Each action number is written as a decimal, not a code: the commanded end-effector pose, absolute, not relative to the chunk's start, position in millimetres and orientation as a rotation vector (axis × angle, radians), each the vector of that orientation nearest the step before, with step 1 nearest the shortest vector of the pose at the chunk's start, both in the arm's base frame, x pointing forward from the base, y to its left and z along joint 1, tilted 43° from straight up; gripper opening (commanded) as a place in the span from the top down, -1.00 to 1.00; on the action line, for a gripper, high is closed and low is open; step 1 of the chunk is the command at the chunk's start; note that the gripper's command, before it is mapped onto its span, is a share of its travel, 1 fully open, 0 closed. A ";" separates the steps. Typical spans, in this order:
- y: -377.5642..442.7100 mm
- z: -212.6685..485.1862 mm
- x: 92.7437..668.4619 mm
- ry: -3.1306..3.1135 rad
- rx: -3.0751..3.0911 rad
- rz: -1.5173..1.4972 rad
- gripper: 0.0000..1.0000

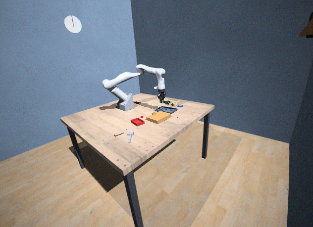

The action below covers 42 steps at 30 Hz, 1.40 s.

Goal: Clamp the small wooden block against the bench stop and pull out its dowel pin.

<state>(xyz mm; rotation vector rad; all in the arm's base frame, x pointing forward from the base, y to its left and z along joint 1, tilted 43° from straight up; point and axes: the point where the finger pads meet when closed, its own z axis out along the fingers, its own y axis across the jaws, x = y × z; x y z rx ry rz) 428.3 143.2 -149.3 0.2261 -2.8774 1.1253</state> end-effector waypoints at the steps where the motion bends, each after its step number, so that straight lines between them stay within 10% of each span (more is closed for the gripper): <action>1: 144.2 -148.6 428.7 -2.881 0.223 1.124 0.35; 42: 134.6 -139.0 439.2 -2.981 -0.202 1.159 0.35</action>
